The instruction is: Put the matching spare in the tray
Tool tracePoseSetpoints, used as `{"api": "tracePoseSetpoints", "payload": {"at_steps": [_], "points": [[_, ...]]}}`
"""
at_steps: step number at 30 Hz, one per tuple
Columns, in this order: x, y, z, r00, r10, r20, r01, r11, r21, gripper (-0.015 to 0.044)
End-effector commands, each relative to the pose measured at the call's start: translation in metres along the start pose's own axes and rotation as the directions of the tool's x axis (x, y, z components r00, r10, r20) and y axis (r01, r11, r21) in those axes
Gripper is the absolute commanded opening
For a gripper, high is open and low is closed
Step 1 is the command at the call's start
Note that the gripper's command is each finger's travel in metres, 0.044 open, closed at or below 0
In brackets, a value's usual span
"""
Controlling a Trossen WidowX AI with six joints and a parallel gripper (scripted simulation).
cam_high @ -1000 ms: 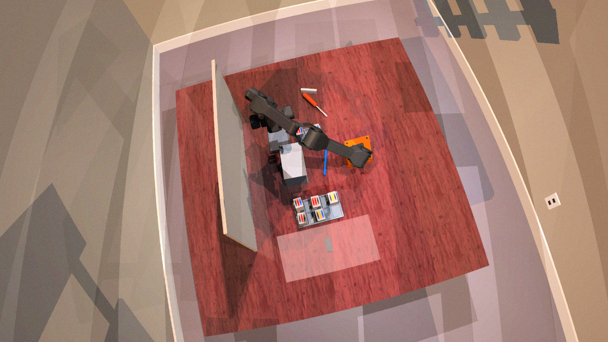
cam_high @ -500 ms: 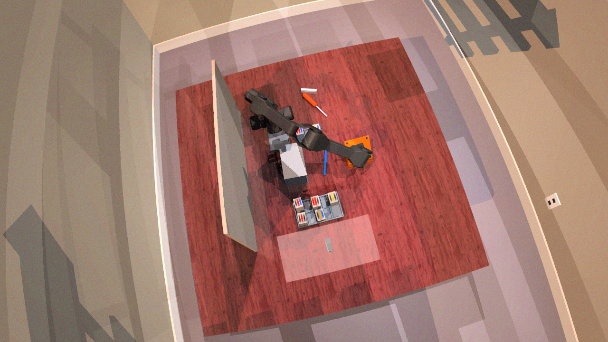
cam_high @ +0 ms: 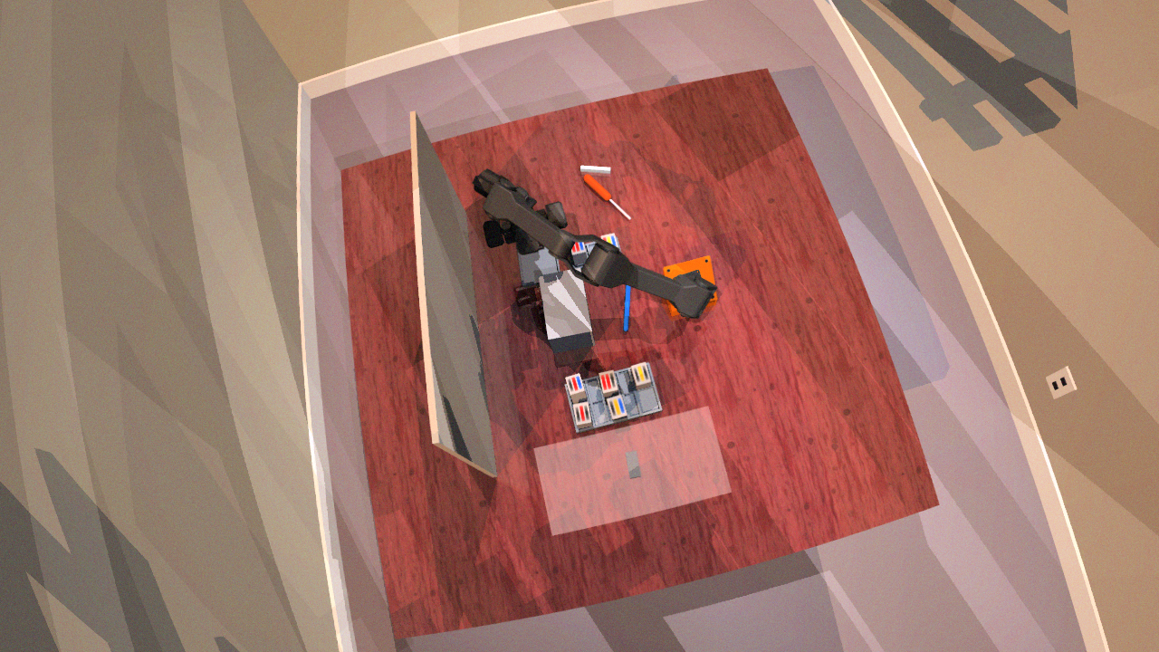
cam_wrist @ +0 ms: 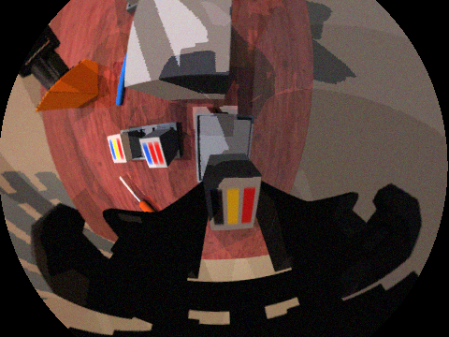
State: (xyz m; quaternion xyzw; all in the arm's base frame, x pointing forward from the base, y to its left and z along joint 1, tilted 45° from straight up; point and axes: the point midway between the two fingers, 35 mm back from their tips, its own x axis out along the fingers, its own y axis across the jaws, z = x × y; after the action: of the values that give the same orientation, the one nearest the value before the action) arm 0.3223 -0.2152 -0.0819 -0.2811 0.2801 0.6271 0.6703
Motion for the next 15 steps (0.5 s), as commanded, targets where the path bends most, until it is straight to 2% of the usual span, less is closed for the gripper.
{"api": "tracePoseSetpoints", "payload": {"at_steps": [1, 15], "points": [[0.004, 0.0, 0.0, 1.0, -0.002, 0.003, 0.002, 1.0, 0.004, 0.0], [0.015, -0.001, 0.0, 1.0, -0.002, 0.003, 0.002, 1.0, 0.003, 0.0]]}}
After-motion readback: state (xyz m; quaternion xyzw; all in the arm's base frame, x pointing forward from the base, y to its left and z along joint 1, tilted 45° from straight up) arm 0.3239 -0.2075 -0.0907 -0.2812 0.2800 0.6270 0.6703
